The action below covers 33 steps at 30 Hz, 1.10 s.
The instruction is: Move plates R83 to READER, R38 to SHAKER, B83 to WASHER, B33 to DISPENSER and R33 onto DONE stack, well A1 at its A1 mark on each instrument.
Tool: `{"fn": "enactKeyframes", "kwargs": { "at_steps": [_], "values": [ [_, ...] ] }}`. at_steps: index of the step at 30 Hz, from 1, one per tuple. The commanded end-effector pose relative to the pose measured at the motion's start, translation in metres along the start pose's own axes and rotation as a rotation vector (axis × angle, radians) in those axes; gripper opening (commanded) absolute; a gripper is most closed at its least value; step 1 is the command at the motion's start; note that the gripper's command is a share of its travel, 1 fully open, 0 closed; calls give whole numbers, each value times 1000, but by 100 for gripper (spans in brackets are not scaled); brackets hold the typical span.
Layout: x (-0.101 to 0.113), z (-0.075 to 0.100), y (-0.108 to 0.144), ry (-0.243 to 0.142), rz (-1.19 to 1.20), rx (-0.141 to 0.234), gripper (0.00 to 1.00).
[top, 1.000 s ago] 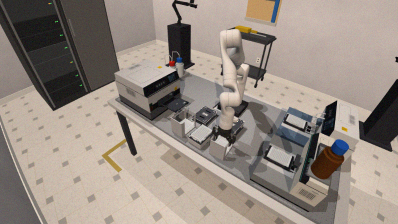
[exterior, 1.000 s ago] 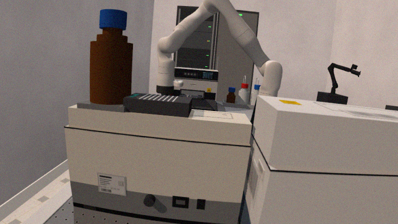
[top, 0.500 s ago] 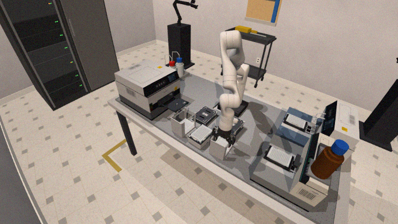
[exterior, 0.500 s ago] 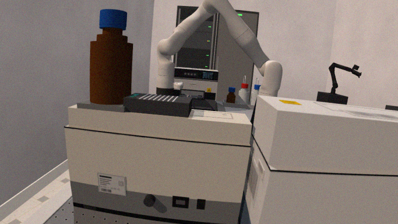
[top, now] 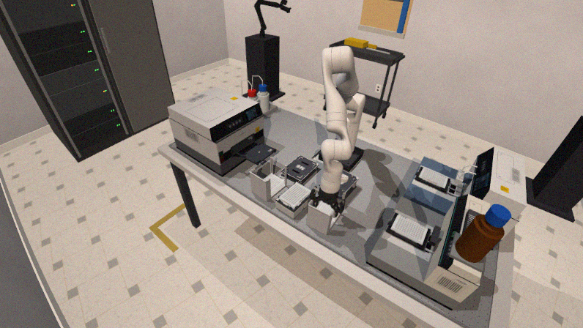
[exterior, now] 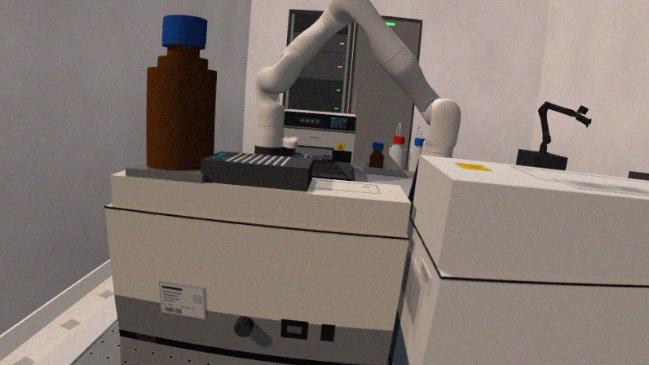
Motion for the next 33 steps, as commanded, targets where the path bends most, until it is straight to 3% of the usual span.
{"fn": "enactKeyframes", "kwargs": {
  "at_steps": [1,33],
  "values": [
    [-1,-4,1,-1,-4,-2,94],
    [-1,-6,0,1,0,-1,94]
  ]
}}
Point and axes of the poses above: the point where the finger pads meet when closed, its own z axis back along the fingers, its own y axis across the jaws, x = y × z, the point moved 6 cm from there along z, back along the fingers, and after that the axes turned 6 degrees about z, right-handed, at the moved point
